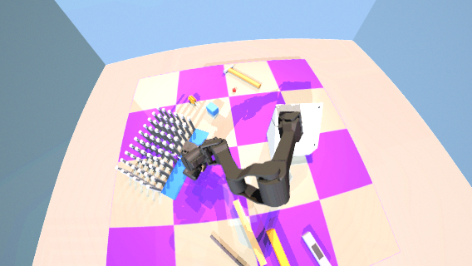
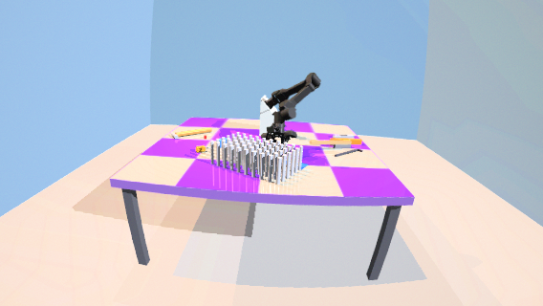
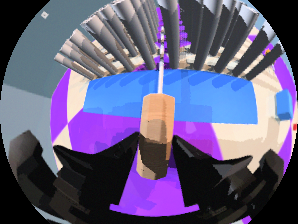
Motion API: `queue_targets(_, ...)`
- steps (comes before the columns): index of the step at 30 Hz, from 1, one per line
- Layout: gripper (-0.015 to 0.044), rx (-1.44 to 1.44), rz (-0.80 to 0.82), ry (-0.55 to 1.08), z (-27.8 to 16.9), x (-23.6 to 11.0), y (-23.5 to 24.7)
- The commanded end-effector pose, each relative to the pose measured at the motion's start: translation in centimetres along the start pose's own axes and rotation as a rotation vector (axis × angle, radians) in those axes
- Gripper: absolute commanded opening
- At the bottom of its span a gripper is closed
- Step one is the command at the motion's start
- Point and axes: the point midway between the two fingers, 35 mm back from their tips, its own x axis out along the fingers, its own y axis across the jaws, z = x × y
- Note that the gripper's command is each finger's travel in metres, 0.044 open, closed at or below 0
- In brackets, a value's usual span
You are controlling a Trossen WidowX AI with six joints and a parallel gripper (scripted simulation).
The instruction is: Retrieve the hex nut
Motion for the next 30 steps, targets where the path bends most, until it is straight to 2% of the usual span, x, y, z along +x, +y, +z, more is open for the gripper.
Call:
queue_targets(1, 0.0000, 0.002, 0.003, -0.002, -0.3, -0.2, 0.1)
queue_targets(30, 0.0000, 0.002, 0.001, -0.001, -2.2, -1.0, 0.1)
